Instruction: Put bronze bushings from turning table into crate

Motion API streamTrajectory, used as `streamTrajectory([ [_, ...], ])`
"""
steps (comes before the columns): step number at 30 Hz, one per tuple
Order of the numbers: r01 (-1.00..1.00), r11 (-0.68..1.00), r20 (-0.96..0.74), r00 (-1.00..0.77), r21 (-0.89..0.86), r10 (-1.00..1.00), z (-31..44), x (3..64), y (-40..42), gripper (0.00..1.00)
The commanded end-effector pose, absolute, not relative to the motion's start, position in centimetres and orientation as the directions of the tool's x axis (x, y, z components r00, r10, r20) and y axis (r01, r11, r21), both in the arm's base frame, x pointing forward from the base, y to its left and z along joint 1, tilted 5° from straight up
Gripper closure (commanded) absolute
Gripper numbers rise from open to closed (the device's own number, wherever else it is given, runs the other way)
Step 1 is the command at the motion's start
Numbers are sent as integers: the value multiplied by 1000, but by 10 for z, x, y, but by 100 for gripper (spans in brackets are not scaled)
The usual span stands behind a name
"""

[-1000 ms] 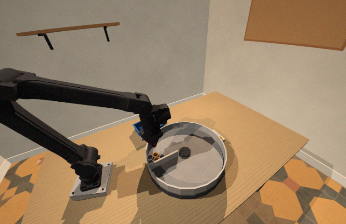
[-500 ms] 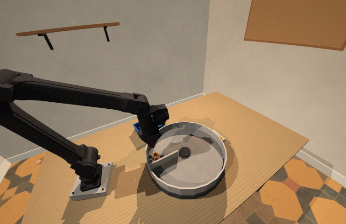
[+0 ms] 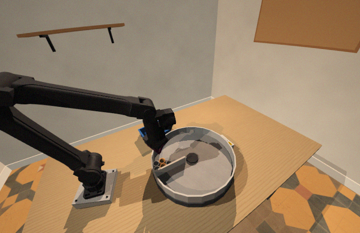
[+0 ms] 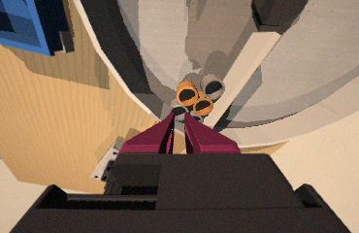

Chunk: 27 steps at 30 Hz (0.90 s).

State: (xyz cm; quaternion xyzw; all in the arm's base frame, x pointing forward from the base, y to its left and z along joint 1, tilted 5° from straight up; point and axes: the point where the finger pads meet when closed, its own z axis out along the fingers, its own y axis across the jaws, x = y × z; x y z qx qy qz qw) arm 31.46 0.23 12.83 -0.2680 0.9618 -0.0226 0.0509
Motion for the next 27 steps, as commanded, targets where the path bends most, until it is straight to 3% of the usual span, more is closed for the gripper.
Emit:
streamTrajectory([
  [1, -517, 853, -81, -850, -66, -521, 125, 311, 0, 88],
  [27, -515, 855, -82, -851, -67, -519, 95, 317, -2, 88],
])
